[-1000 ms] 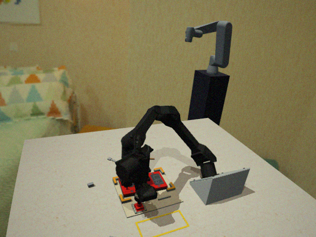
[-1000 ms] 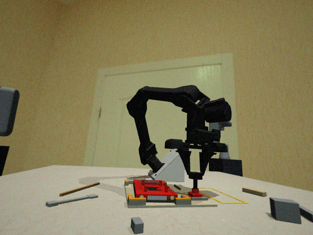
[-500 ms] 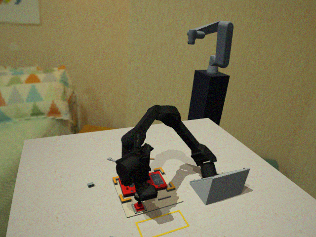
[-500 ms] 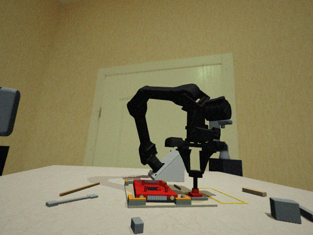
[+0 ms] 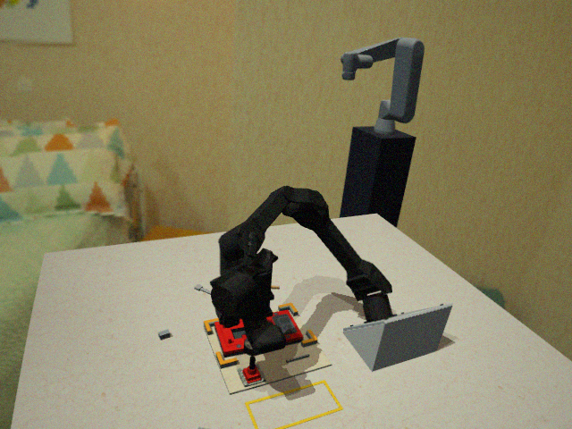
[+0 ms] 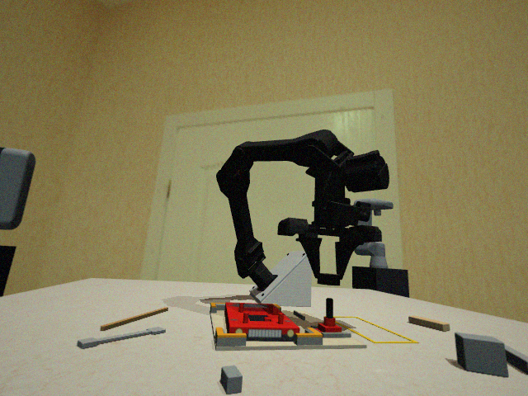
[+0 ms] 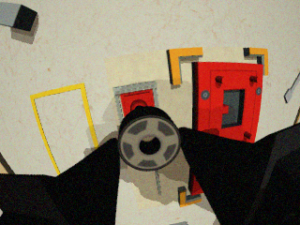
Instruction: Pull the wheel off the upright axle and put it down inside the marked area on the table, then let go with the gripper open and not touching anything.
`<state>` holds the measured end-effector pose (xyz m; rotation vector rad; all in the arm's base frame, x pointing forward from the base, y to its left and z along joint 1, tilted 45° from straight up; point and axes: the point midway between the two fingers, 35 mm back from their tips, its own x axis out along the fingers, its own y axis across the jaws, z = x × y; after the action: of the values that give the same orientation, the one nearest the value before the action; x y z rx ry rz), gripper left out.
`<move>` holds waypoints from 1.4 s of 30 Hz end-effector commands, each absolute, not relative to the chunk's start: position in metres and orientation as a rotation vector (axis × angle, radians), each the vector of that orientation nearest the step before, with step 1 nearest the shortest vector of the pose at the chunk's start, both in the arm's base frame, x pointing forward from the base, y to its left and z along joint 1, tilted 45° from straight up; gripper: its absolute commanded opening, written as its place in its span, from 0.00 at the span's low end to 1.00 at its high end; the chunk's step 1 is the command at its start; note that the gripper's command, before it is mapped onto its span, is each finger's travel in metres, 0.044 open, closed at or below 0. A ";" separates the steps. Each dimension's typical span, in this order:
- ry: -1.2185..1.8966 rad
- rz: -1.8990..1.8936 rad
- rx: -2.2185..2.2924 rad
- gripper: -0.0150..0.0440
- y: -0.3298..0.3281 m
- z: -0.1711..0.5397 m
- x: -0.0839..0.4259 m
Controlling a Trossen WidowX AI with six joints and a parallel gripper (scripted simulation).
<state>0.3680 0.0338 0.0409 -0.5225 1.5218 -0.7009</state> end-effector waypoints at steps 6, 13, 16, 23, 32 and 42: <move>1.518 -0.693 -0.519 0.25 0.054 0.034 0.364; 1.519 -0.688 -0.512 0.25 0.094 0.004 0.344; 1.519 -0.688 -0.510 0.25 0.110 -0.008 0.334; 1.519 -0.692 -0.509 0.25 0.128 -0.022 0.321; 1.519 -0.693 -0.510 0.25 0.115 -0.035 0.320; 1.518 -0.692 -0.509 0.25 0.091 -0.062 0.320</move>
<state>0.3217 0.1040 -0.0493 -0.4983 1.5143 -0.6912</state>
